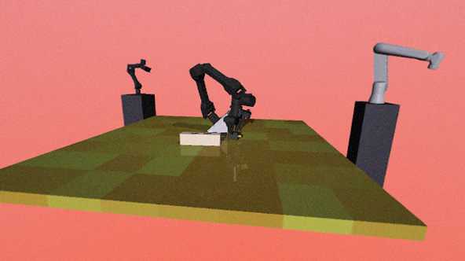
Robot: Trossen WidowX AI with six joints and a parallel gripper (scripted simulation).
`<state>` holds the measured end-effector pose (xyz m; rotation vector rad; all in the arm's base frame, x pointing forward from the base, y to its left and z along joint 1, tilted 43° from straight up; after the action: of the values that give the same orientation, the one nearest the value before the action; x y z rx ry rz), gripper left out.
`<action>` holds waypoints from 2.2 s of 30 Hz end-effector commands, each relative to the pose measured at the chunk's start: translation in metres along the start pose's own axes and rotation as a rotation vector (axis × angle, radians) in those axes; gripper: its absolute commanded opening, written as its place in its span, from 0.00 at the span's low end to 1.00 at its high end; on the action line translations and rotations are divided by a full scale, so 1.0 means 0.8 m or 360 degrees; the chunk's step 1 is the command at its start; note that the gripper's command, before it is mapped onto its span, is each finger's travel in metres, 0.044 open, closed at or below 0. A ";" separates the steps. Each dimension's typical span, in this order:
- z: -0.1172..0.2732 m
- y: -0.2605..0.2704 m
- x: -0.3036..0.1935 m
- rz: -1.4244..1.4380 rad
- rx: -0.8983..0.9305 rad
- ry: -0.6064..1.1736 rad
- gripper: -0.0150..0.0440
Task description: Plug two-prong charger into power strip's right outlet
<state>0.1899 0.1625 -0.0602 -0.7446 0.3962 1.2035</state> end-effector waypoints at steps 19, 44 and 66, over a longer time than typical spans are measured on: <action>-0.042 0.002 -0.001 0.0016 -0.0004 0.0017 1.00; -0.018 0.000 0.000 0.0005 -0.0001 0.0008 0.25; 0.028 -0.018 -0.031 -0.0179 0.0022 -0.0003 0.25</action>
<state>0.1896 0.1636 -0.0294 -0.7448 0.3803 1.1342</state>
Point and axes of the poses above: the point midway between the two fingers, 35 mm back from their tips, its own z axis back along the fingers, its own y axis across the jaws, x = y × z, the point moved 2 cm from there along z, back along the fingers, and after that the axes turned 8 degrees about -z, right-handed, at the moved point
